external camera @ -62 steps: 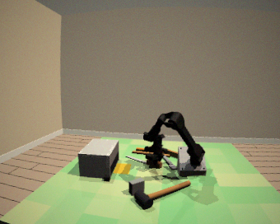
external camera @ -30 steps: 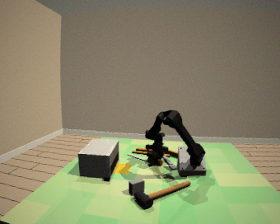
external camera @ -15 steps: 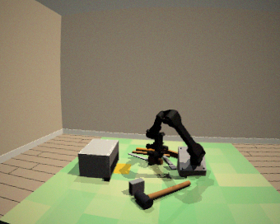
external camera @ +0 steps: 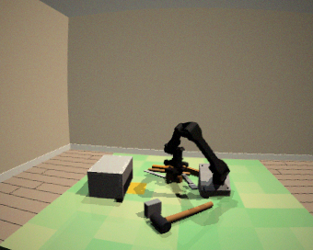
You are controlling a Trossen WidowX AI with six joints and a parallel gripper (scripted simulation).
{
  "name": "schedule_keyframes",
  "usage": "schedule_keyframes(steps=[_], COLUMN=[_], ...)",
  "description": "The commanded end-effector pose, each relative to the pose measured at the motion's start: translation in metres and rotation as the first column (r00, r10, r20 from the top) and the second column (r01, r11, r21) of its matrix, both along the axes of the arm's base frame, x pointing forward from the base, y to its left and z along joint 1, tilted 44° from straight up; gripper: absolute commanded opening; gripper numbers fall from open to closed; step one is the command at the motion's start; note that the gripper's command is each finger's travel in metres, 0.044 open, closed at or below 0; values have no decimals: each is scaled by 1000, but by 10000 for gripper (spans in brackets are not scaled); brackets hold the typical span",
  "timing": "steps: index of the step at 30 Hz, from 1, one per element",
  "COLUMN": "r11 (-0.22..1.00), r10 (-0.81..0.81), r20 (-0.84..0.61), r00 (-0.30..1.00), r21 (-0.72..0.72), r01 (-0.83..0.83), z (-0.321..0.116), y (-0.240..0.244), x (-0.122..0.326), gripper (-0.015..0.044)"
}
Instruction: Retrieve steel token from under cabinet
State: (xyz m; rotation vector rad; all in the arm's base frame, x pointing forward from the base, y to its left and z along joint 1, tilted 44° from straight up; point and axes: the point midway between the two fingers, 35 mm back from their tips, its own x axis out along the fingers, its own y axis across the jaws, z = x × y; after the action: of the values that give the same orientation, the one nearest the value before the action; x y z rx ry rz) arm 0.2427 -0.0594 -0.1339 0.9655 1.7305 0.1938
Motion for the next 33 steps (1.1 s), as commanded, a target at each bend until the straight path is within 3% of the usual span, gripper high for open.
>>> schedule_keyframes(steps=[1, 33], r11=[1000, 1000], r10=[0, 0], r20=[1, 2], r00=[1000, 1000], r21=[-10, -11], r01=[0, 0], z=[-3, -16], y=[-6, -20], x=[1, 0], gripper=[0, 0])
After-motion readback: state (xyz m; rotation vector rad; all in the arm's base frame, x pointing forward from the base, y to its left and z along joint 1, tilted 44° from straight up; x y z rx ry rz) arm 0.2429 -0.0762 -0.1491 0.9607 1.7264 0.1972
